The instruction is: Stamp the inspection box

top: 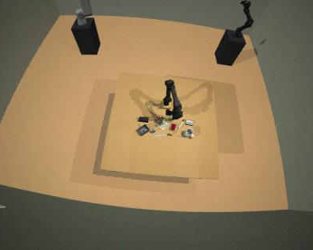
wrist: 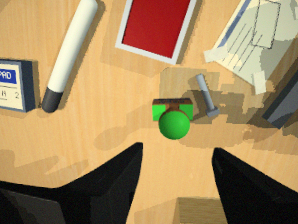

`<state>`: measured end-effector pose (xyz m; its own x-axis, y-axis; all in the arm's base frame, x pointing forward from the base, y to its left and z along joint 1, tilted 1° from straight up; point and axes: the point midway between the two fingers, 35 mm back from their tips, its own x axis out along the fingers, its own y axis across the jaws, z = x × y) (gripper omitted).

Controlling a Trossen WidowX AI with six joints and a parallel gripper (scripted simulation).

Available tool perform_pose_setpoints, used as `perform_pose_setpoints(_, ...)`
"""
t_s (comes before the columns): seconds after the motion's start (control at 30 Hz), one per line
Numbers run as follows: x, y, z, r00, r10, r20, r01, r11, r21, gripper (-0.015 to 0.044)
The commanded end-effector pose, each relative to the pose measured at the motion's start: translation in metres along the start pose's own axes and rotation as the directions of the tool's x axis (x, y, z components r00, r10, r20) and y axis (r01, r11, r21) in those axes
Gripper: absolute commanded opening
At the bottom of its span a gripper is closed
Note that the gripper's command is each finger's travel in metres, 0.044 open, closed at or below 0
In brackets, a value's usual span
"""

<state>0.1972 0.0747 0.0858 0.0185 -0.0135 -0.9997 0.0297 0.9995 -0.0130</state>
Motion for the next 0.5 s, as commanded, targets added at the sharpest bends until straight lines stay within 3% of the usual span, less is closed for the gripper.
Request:
perform_pose_setpoints(0.0, 0.000, 0.000, 0.001, 1.000, 0.006, -0.003, -0.006, 1.000, 0.013, 0.0211)
perform_pose_setpoints(0.47, 0.022, 0.001, 0.003, 1.000, 0.006, -0.003, -0.006, 1.000, 0.013, 0.0211)
